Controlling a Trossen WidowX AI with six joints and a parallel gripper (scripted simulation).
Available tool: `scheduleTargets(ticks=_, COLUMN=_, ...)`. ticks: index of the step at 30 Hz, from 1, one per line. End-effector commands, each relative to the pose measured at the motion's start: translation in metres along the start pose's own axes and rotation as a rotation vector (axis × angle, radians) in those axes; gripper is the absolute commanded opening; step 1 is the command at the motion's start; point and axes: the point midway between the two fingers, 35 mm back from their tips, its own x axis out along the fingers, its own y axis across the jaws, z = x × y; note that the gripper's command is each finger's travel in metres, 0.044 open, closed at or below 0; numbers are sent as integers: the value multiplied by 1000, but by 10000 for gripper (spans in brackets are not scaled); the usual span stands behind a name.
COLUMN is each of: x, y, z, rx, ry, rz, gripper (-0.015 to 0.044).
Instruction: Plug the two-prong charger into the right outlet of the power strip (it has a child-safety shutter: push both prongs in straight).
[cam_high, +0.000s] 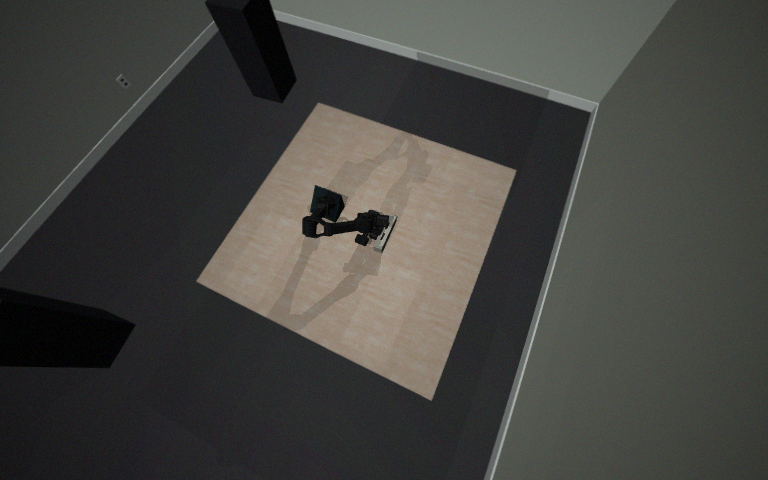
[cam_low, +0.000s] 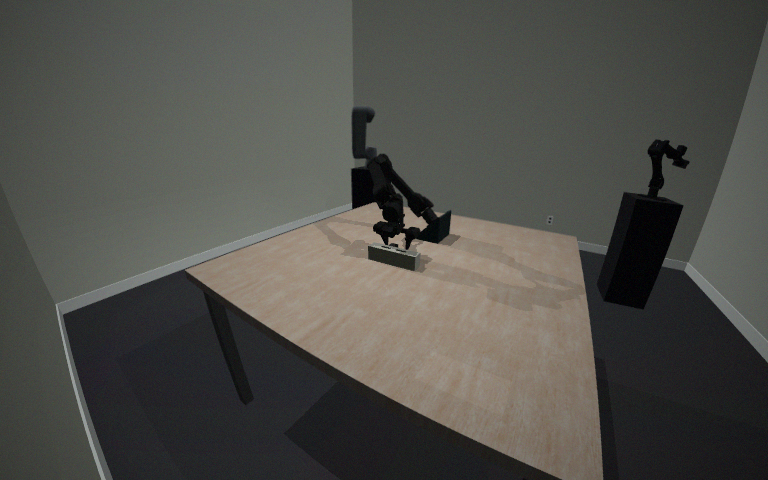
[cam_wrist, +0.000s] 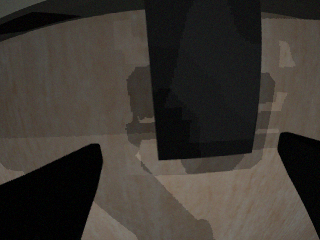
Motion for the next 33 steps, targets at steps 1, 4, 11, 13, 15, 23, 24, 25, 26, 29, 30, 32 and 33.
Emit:
scheduleTargets(ticks=1, x=1, y=0, z=-6, rx=4, ry=1, rz=1, gripper=440)
scheduleTargets(ticks=4, x=1, y=0, z=-9, rx=4, ry=1, rz=1, gripper=440)
scheduleTargets(ticks=11, x=2, y=1, z=-18, rx=4, ry=1, rz=1, gripper=440)
scheduleTargets(ticks=13, x=2, y=1, z=-20, rx=3, ry=1, rz=1, gripper=440)
scheduleTargets(ticks=15, x=2, y=1, z=-22, rx=3, ry=1, rz=1, gripper=440)
scheduleTargets(ticks=23, x=3, y=1, z=-31, rx=3, ry=2, rz=0, gripper=440)
scheduleTargets(ticks=24, x=2, y=0, z=-27, rx=-2, ry=-10, rz=-3, gripper=440)
scheduleTargets(ticks=25, x=-2, y=0, z=-26, rx=-3, ry=-41, rz=-4, gripper=440)
scheduleTargets(ticks=26, x=-8, y=1, z=-23, rx=-5, ry=-91, rz=-4, gripper=440)
scheduleTargets(ticks=29, x=-31, y=1, z=-17, rx=-9, ry=-280, rz=-5, gripper=440)
scheduleTargets(ticks=30, x=-39, y=1, z=-15, rx=-9, ry=-341, rz=-5, gripper=440)
scheduleTargets(ticks=32, x=-55, y=2, z=-14, rx=-7, ry=-462, rz=-4, gripper=440)
scheduleTargets(ticks=33, x=-63, y=2, z=-13, rx=-4, ry=-522, rz=-3, gripper=440)
